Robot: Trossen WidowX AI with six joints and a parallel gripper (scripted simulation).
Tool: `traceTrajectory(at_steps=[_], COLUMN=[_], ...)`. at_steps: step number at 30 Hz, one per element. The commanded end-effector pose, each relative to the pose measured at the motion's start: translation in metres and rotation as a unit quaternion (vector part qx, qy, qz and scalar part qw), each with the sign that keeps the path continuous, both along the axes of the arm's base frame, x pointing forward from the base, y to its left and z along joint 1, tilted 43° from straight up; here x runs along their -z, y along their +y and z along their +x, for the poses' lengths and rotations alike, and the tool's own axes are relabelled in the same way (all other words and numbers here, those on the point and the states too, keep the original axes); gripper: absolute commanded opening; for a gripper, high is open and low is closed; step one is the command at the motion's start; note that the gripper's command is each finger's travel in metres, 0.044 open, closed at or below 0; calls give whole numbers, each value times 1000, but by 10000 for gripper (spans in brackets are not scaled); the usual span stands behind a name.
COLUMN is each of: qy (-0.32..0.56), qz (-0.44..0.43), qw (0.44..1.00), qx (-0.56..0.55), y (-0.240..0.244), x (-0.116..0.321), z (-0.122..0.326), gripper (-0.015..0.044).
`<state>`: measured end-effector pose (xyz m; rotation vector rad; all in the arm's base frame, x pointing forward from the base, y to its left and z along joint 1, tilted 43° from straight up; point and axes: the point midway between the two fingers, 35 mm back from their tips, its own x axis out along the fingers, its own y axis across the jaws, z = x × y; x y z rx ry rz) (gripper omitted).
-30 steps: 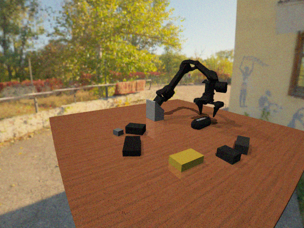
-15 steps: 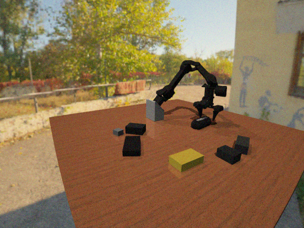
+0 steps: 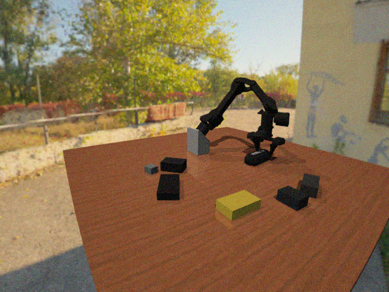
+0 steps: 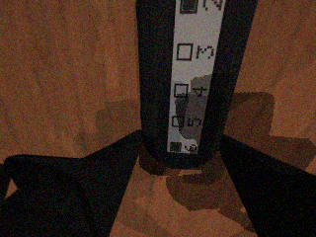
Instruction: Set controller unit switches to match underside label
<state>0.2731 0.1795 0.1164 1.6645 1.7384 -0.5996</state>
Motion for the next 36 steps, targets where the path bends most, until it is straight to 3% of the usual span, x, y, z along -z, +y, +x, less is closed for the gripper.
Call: traceTrajectory(at_steps=[1,36], qy=[1,1], qz=[-2,-2], qw=[1000,1000], qx=[2,2], y=[0,-13], x=[1,-5], z=[0,0], gripper=[327,336])
